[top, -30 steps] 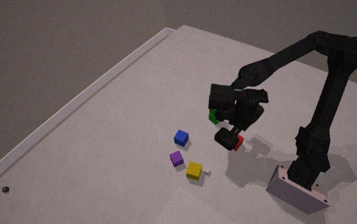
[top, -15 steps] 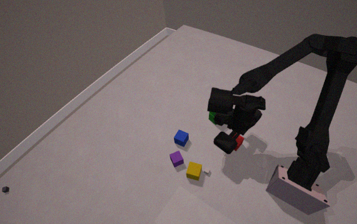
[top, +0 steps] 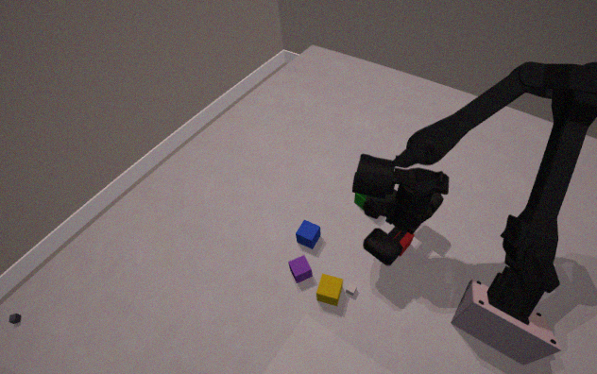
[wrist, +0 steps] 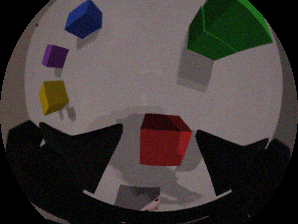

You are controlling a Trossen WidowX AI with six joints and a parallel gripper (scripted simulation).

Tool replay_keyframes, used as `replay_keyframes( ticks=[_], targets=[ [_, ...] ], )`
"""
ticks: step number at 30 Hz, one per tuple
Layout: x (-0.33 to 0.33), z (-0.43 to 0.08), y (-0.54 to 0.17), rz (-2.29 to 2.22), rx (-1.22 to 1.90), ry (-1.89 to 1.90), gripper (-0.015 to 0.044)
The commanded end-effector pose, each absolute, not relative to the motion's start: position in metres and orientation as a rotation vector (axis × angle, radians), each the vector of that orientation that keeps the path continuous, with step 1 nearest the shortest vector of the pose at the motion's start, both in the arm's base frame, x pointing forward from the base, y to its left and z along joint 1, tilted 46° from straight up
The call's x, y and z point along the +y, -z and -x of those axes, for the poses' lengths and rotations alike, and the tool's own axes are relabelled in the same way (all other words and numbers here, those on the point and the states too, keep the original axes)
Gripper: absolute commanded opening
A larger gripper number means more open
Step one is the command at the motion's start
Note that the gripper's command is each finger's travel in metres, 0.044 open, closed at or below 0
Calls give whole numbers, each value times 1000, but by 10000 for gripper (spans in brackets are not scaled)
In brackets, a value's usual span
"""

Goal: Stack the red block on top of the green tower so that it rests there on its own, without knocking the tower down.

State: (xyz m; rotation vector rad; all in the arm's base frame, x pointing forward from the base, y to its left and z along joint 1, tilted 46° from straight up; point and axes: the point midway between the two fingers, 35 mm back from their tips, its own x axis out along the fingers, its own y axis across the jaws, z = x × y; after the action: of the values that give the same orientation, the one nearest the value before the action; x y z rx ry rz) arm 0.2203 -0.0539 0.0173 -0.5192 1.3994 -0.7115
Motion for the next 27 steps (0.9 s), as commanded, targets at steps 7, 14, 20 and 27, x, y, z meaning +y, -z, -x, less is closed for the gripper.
replay_keyframes(
  ticks=[7, 14, 20, 27],
  targets=[
    [-54, -219, -17, 521, 1402, 712, 440],
    [-54, -218, -17, 521, 1402, 712, 282],
    [-54, -218, -17, 521, 1402, 712, 164],
    [-52, -219, -19, 521, 1402, 711, 78]
  ],
)
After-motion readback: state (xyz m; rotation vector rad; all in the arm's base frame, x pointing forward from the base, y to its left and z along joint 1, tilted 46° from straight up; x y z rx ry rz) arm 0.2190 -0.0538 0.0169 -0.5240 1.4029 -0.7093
